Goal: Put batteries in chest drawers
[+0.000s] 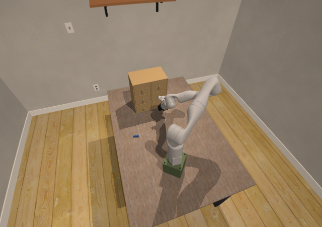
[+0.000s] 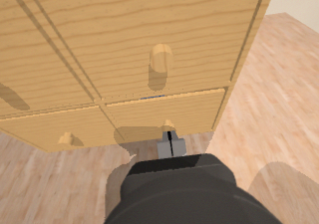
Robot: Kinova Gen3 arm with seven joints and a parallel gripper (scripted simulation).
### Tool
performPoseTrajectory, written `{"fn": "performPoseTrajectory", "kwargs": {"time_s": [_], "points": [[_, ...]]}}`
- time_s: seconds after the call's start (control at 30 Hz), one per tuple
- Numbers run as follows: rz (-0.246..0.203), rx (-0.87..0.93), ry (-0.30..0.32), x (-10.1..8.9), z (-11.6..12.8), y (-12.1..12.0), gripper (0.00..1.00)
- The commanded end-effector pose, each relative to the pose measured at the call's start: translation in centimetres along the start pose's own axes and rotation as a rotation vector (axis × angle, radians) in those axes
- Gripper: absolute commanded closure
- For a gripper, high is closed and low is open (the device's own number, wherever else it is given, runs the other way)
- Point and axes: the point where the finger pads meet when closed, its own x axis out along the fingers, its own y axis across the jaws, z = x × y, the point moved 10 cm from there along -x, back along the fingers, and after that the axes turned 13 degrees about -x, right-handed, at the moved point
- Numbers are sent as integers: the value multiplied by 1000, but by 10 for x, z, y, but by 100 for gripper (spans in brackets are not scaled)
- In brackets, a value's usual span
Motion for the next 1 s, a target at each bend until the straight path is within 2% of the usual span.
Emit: {"fn": "performPoseTrajectory", "kwargs": {"time_s": [0.0,0.57,0.97], "points": [[1,-1,2,0,-1,0,100],[1,-1,2,-1,0,0,100],[1,-1,2,-27,36,-8,100]]}}
